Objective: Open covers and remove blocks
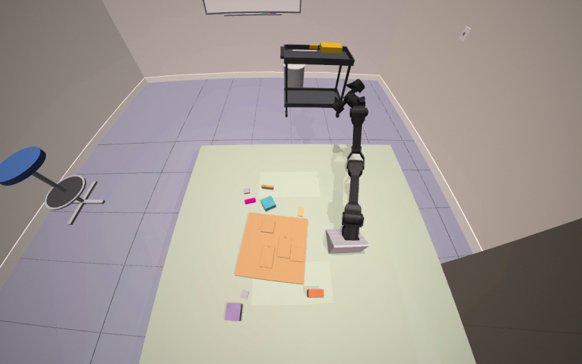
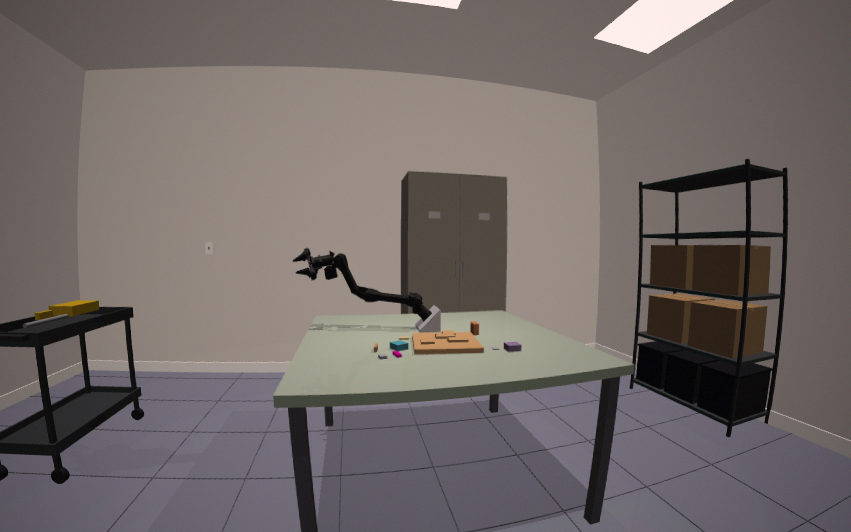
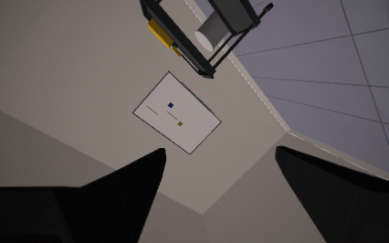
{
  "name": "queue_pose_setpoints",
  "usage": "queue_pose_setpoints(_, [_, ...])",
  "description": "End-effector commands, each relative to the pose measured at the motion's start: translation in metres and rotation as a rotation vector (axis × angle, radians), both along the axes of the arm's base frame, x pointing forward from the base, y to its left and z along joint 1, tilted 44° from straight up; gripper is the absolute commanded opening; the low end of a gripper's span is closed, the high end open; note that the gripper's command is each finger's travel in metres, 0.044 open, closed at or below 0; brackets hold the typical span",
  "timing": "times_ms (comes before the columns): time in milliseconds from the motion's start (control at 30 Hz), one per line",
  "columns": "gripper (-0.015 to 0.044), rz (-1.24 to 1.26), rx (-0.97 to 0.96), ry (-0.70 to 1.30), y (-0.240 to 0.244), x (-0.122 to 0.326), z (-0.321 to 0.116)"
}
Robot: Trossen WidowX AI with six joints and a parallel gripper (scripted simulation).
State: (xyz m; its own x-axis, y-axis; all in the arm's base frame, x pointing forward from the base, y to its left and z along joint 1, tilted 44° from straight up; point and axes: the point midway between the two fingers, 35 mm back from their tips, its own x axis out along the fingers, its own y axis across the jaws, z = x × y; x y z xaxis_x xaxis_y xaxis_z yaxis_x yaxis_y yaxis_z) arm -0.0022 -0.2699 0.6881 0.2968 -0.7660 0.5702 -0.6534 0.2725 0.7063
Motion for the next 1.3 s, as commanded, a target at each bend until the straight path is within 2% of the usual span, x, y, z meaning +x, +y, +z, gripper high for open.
queue_pose_setpoints(0, [0.0374,0.0,-0.001,0.0,0.0,0.0,0.0])
queue_pose_setpoints(467, [0.0006,-0.029,-0.169,0.037,0.057,0.006,0.029])
queue_pose_setpoints(900, [0.0,0.034,-0.263,0.04,0.094,0.02,0.041])
queue_pose_setpoints(1267, [0.0,0.027,-0.412,0.092,0.146,0.036,0.055])
